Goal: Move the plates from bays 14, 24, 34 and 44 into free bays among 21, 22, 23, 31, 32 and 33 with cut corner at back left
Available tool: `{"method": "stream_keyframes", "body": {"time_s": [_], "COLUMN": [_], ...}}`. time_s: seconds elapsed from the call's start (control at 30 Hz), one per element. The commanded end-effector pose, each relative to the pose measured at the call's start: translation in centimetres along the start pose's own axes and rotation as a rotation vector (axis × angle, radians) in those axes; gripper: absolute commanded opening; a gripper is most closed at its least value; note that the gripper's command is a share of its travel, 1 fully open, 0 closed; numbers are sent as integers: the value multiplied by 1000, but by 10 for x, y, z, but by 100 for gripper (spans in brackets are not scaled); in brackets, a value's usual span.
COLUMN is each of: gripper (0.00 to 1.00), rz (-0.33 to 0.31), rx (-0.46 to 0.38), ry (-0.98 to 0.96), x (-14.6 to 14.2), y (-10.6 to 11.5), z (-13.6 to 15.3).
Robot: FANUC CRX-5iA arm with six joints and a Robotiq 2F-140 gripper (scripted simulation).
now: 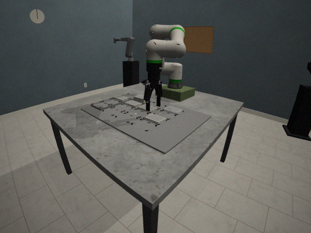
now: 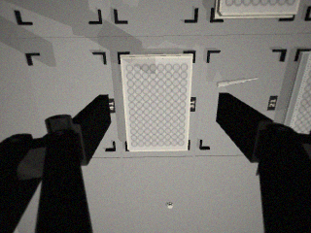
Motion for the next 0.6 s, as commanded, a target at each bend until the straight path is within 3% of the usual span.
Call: {"method": "stream_keyframes", "body": {"time_s": [0.0,0.57], "gripper": [70,70], "rz": [-3,-3], "rx": [-1,-1], "ry": [0,0], "x": [0,1], "y": [2,1], "z": [-15,-75]}}
Point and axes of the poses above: the point where the finger pads meet when closed, its own y axis back along the fingers, its own x axis across the jaws, z = x × y, the point moved 6 cm from there along y, back along the fingers, and after that the axes turned 11 degrees about -y, right-handed, at the moved point
